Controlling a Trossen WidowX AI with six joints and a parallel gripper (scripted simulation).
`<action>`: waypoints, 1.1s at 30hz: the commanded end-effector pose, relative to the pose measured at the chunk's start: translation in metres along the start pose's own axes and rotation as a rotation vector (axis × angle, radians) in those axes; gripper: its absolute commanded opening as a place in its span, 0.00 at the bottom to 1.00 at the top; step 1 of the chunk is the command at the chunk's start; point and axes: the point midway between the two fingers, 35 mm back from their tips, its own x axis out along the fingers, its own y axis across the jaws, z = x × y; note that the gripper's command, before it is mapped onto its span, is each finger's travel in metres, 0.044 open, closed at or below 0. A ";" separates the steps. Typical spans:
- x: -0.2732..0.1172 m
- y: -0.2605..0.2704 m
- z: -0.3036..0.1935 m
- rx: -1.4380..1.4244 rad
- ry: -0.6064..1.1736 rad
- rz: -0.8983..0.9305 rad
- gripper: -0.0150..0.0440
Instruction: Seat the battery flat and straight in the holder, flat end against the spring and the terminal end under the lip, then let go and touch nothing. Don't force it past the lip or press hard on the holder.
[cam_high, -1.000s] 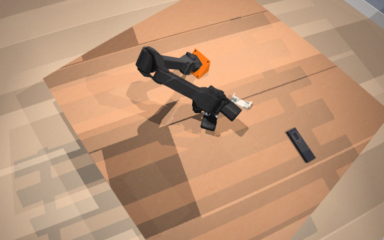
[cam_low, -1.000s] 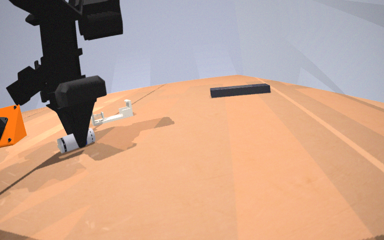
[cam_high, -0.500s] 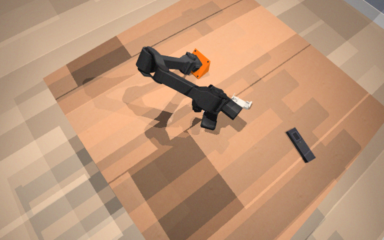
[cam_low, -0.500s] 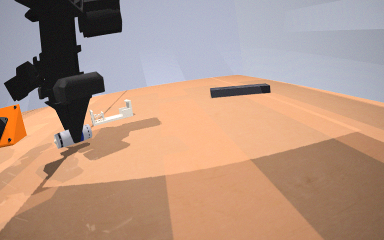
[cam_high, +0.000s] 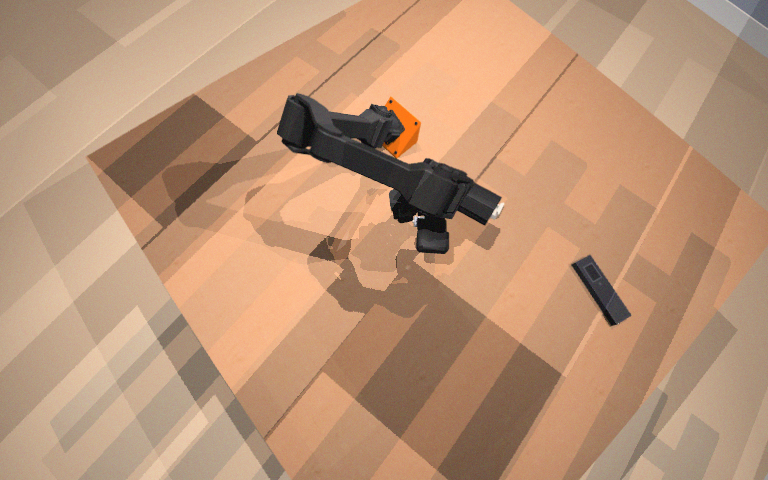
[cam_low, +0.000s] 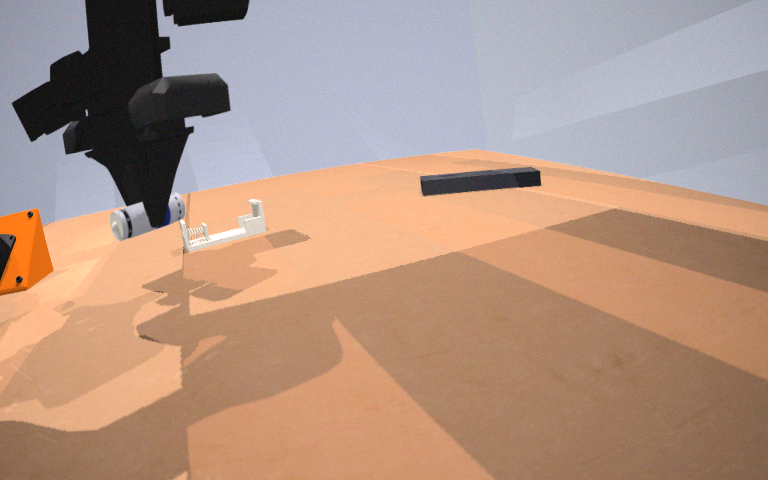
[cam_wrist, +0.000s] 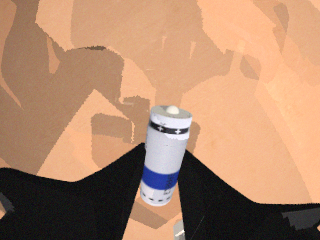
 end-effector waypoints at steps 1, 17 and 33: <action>-0.004 -0.004 -0.014 -0.236 0.007 -0.006 0.39; -0.014 -0.024 -0.064 -1.168 0.020 -0.003 0.39; -0.023 -0.056 -0.111 -2.090 0.026 0.007 0.39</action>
